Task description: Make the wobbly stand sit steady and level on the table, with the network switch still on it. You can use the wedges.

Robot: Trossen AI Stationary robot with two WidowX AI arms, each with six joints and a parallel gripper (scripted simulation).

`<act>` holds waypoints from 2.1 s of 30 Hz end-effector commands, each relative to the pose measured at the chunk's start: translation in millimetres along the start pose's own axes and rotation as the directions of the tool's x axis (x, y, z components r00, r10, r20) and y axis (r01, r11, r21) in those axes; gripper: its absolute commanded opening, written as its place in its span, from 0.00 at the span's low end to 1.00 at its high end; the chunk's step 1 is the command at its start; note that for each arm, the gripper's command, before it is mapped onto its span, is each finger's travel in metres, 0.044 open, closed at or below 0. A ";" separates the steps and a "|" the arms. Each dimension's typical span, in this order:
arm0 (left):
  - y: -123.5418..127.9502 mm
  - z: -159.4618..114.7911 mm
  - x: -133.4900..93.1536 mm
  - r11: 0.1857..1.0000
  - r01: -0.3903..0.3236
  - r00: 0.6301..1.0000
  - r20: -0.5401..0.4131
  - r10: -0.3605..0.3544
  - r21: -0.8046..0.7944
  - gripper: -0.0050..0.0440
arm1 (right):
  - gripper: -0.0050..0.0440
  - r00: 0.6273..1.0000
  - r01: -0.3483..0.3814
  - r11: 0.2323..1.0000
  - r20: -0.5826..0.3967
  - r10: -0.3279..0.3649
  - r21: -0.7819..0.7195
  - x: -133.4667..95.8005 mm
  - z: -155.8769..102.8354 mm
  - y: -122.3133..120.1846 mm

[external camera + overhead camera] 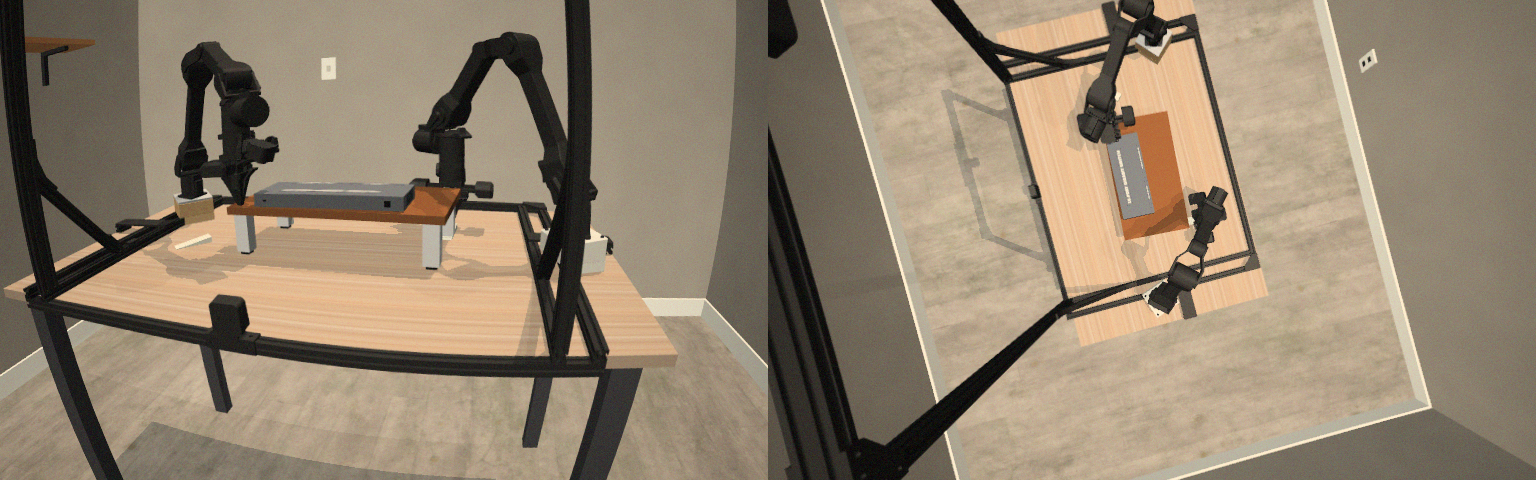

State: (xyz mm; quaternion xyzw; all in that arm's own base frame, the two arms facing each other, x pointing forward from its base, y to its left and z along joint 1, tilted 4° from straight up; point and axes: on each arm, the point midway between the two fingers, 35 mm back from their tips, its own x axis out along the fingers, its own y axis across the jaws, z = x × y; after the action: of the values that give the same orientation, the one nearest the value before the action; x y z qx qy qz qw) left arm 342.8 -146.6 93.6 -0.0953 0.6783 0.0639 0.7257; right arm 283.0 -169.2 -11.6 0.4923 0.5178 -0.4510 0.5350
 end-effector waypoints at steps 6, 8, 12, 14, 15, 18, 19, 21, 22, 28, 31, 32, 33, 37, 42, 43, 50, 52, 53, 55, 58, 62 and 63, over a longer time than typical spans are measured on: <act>1.2 -2.2 8.0 1.000 -0.008 1.000 -0.014 0.008 -0.006 0.10 | 0.10 1.000 0.000 1.000 -0.005 0.000 0.002 0.6 -5.2 -0.7; 1.2 -2.2 8.0 1.000 -0.008 1.000 -0.014 0.008 -0.006 0.10 | 0.10 1.000 0.000 1.000 -0.005 0.000 0.002 0.6 -5.2 -0.7; 1.2 -2.2 8.0 1.000 -0.008 1.000 -0.014 0.008 -0.006 0.10 | 0.10 1.000 0.000 1.000 -0.005 0.000 0.002 0.6 -5.2 -0.7; 1.2 -2.2 8.0 1.000 -0.008 1.000 -0.014 0.008 -0.006 0.10 | 0.10 1.000 0.000 1.000 -0.005 0.000 0.002 0.6 -5.2 -0.7; 1.2 -2.2 8.0 1.000 -0.008 1.000 -0.014 0.008 -0.006 0.10 | 0.10 1.000 0.000 1.000 -0.005 0.000 0.002 0.6 -5.2 -0.7; 1.2 -2.2 8.0 1.000 -0.008 1.000 -0.014 0.008 -0.006 0.10 | 0.10 1.000 0.000 1.000 -0.005 0.000 0.002 0.6 -5.2 -0.7; 1.2 -2.2 8.0 1.000 -0.008 1.000 -0.014 0.008 -0.006 0.10 | 0.10 1.000 0.000 1.000 -0.005 0.000 0.002 0.6 -5.2 -0.7; 1.2 -2.2 8.0 1.000 -0.008 1.000 -0.014 0.008 -0.006 0.10 | 0.10 1.000 0.000 1.000 -0.005 0.000 0.002 0.6 -5.2 -0.7; 1.2 -2.2 8.0 1.000 -0.008 1.000 -0.014 0.008 -0.006 0.10 | 0.10 1.000 0.000 1.000 -0.005 0.000 0.002 0.5 -8.8 -0.7; 1.2 -2.2 8.0 1.000 -0.008 1.000 -0.014 0.008 -0.006 0.10 | 0.10 1.000 0.000 1.000 -0.005 0.000 0.002 0.5 -8.8 -0.7; 1.2 -2.2 8.0 1.000 -0.008 1.000 -0.014 0.008 -0.006 0.10 | 0.10 1.000 0.000 1.000 -0.005 0.000 0.002 0.5 -8.8 -0.7; 1.2 -2.2 8.0 1.000 -0.008 1.000 -0.014 0.008 -0.006 0.10 | 0.10 1.000 0.000 1.000 -0.005 0.000 0.002 0.5 -8.8 -0.7; 1.2 -2.2 8.0 1.000 -0.008 1.000 -0.014 0.008 -0.006 0.10 | 0.10 1.000 0.000 1.000 -0.005 0.000 0.002 0.5 -8.8 -0.7; 1.2 -2.2 8.0 1.000 -0.008 1.000 -0.014 0.008 -0.006 0.10 | 0.10 1.000 0.000 1.000 -0.005 0.000 0.002 0.5 -8.8 -0.7; 1.2 -2.2 8.0 1.000 -0.008 1.000 -0.014 0.008 -0.006 0.10 | 0.10 1.000 0.000 1.000 -0.005 0.000 0.002 0.5 -11.0 -0.7; 1.2 -2.2 8.0 1.000 -0.008 1.000 -0.014 0.008 -0.006 0.10 | 0.10 1.000 0.000 1.000 -0.005 0.000 0.002 0.5 -11.0 -0.7; 1.2 -2.2 8.0 1.000 -0.008 1.000 -0.014 0.008 -0.006 0.10 | 0.10 1.000 0.000 1.000 -0.005 0.000 0.002 0.5 -11.0 -0.7; 1.2 -2.2 8.0 1.000 -0.008 1.000 -0.014 0.008 -0.006 0.10 | 0.10 1.000 0.000 1.000 -0.005 0.000 0.002 0.5 -11.0 -0.7; 1.2 -2.2 8.0 1.000 -0.008 1.000 -0.014 0.008 -0.006 0.10 | 0.10 1.000 0.000 1.000 -0.005 0.000 0.002 0.5 -11.0 -0.7; 1.2 -2.2 8.0 1.000 -0.008 1.000 -0.014 0.008 -0.006 0.10 | 0.10 1.000 0.000 1.000 -0.005 0.000 0.002 0.5 -11.0 -0.7; 1.2 -2.2 8.0 1.000 -0.008 1.000 -0.014 0.008 -0.006 0.10 | 0.10 1.000 0.000 1.000 -0.005 0.000 0.002 0.5 -11.5 -0.7; 1.2 -2.2 8.0 1.000 -0.008 1.000 -0.014 0.008 -0.006 0.10 | 0.10 1.000 0.000 1.000 -0.005 0.000 0.002 0.5 -11.5 -0.7; 1.2 -2.2 8.0 1.000 -0.008 1.000 -0.014 0.008 -0.006 0.10 | 0.10 1.000 0.000 1.000 -0.005 0.000 0.002 0.5 -11.5 -0.7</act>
State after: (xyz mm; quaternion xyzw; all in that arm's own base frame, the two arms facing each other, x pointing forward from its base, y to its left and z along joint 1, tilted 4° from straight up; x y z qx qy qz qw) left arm 342.8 -146.6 93.5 -0.0954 0.6783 0.0639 0.7258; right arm 281.8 -162.7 -11.4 0.4929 0.5135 -0.4539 0.5360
